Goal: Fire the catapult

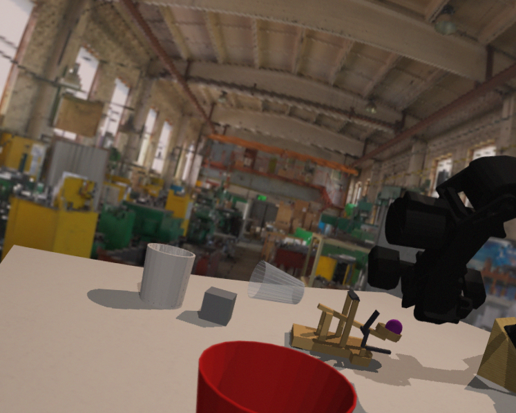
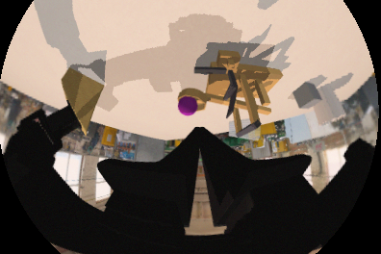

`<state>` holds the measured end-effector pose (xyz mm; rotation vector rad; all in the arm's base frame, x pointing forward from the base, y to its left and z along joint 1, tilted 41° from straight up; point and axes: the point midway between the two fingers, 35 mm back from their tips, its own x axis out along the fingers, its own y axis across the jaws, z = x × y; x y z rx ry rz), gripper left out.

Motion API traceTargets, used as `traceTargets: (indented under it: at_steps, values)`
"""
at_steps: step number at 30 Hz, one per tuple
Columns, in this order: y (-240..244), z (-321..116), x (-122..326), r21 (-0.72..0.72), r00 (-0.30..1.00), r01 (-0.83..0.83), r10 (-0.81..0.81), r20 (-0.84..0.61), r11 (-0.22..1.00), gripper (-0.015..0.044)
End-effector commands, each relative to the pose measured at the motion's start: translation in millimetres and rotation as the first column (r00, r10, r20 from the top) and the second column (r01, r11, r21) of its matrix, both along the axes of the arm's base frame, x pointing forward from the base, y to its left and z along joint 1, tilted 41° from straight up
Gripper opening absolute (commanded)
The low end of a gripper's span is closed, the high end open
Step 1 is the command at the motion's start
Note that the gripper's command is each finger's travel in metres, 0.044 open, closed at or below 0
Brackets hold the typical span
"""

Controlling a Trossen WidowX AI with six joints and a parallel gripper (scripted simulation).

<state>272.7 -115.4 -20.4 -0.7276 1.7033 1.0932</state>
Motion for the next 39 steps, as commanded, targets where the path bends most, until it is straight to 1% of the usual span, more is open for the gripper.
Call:
traceTargets:
  at_steps: [1, 39]
  values:
    - [6, -8, -1, 0.005, 1.0, 0.007, -0.007, -0.007, 1.0, 0.0]
    - [48, -55, -2, 0.008, 1.0, 0.007, -0.007, -0.008, 1.0, 0.0]
